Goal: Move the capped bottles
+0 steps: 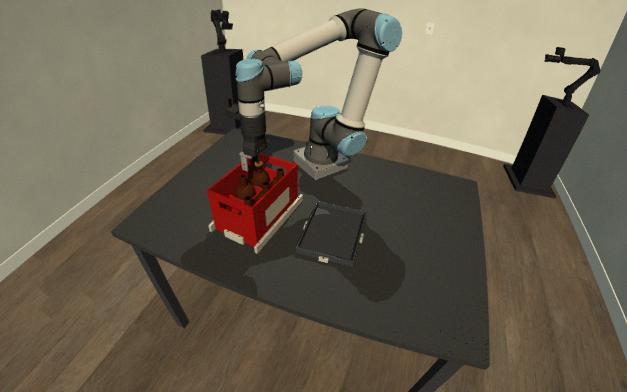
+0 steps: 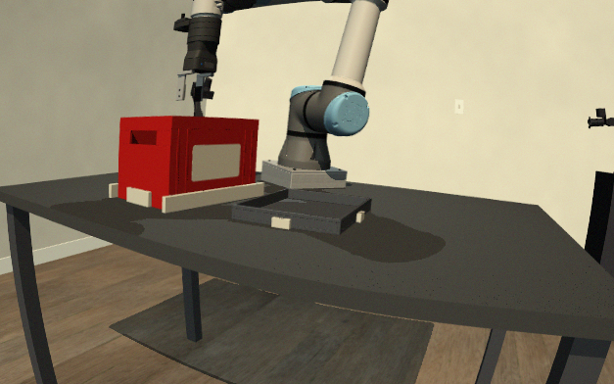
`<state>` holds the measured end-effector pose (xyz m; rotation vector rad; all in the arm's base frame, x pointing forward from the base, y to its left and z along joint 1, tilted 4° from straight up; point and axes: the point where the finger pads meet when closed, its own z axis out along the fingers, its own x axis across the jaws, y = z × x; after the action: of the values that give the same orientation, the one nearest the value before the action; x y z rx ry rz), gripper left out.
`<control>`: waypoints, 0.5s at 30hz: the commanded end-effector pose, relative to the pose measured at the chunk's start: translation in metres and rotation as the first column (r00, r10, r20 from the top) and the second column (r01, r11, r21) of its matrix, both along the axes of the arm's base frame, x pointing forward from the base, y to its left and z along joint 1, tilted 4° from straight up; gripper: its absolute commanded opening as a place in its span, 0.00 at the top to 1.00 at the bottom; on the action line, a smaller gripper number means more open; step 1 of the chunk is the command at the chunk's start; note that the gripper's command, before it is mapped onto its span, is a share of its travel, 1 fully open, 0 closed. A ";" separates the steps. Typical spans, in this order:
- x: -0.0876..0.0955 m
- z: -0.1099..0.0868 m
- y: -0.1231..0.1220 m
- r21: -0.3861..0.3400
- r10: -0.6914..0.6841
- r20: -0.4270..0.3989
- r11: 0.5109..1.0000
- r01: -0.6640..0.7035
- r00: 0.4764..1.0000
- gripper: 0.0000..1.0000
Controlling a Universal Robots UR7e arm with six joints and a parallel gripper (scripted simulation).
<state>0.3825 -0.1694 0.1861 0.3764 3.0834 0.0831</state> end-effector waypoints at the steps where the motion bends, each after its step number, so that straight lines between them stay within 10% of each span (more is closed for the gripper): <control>1: 0.002 0.002 -0.003 -0.001 0.002 0.004 1.000 -0.002 1.000 0.00; 15: 0.002 0.002 -0.006 -0.002 0.004 0.004 1.000 -0.004 1.000 0.00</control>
<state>0.3836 -0.1745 0.1871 0.3714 3.0823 0.0825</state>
